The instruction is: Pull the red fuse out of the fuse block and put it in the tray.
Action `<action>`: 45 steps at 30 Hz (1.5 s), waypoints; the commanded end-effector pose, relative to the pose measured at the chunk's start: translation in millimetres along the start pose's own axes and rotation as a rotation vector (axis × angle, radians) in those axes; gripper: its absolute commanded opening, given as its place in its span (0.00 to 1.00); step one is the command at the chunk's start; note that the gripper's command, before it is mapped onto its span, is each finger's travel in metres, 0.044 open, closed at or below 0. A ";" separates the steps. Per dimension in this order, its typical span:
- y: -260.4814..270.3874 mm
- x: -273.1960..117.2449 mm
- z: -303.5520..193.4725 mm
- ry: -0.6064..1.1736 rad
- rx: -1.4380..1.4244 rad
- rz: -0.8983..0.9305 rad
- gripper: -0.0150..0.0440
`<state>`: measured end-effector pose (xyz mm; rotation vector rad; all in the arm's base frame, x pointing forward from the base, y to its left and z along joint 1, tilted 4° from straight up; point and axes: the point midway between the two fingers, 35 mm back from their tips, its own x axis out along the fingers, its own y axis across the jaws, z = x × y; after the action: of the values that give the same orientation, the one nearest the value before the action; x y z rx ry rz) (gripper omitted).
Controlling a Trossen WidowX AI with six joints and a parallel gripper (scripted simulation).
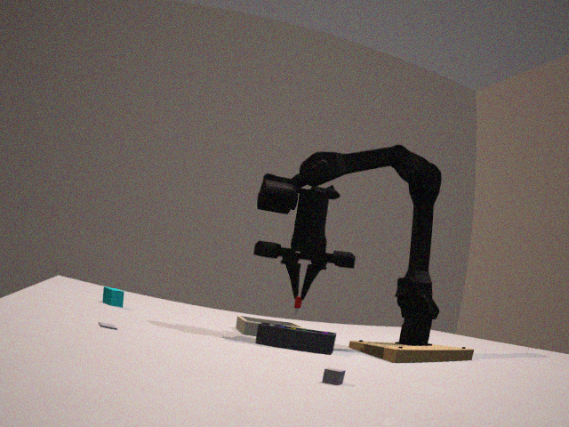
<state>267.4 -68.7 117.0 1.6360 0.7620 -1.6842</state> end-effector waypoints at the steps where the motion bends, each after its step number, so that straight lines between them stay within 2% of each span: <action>1: 14.9 -1.8 14.0 0.001 -0.004 0.003 0.25; 23: 72.0 -1.3 118.2 -0.012 -0.004 0.009 0.25; 45: 73.1 26.9 119.4 -0.012 -0.004 0.010 0.25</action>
<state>252.4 -209.1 104.5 1.6275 0.7448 -1.6842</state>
